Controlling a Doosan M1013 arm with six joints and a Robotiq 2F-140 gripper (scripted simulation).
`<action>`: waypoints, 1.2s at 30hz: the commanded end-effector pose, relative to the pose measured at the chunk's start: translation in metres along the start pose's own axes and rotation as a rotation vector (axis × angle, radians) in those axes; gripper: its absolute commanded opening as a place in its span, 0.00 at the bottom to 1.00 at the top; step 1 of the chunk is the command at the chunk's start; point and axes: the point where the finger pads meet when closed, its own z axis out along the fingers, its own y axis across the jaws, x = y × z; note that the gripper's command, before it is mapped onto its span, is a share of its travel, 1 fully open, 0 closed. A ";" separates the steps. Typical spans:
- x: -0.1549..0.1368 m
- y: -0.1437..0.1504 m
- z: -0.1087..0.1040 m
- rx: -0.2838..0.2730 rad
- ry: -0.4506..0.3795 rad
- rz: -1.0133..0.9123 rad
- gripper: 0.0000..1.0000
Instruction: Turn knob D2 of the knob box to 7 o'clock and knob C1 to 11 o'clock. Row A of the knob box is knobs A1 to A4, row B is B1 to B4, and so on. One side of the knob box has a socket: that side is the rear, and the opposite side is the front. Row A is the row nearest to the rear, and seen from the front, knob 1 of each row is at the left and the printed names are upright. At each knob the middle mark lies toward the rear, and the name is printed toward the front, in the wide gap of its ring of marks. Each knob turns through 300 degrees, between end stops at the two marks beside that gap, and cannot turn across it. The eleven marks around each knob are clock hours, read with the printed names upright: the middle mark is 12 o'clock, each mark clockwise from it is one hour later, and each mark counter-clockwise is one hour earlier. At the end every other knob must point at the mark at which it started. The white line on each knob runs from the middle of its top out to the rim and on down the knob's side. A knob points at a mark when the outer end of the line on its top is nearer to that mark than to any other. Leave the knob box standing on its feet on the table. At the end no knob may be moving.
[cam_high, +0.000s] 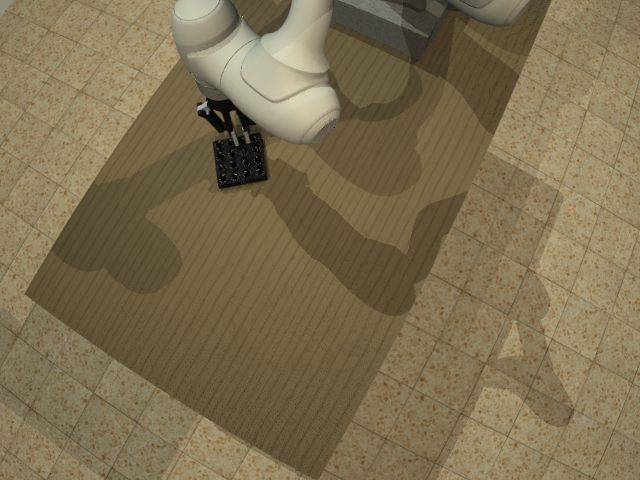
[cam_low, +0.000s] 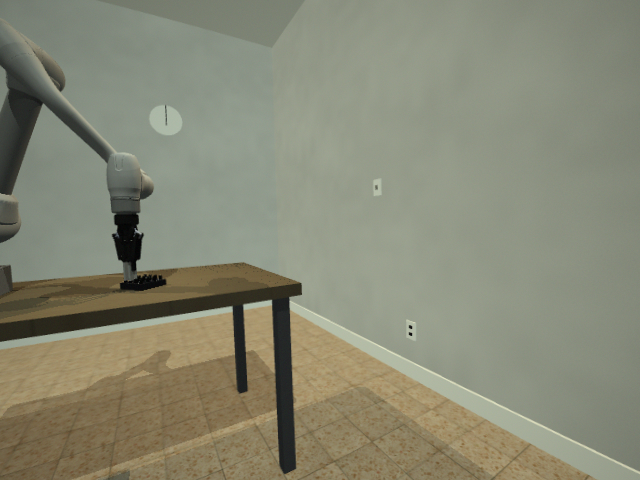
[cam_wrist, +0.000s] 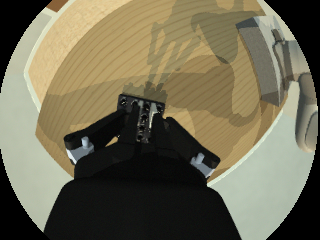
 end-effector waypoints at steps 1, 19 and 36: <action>0.000 0.001 0.003 0.000 0.004 -0.003 0.12; 0.000 0.001 0.003 0.000 0.004 -0.003 0.12; 0.000 0.001 0.003 0.000 0.004 -0.003 0.05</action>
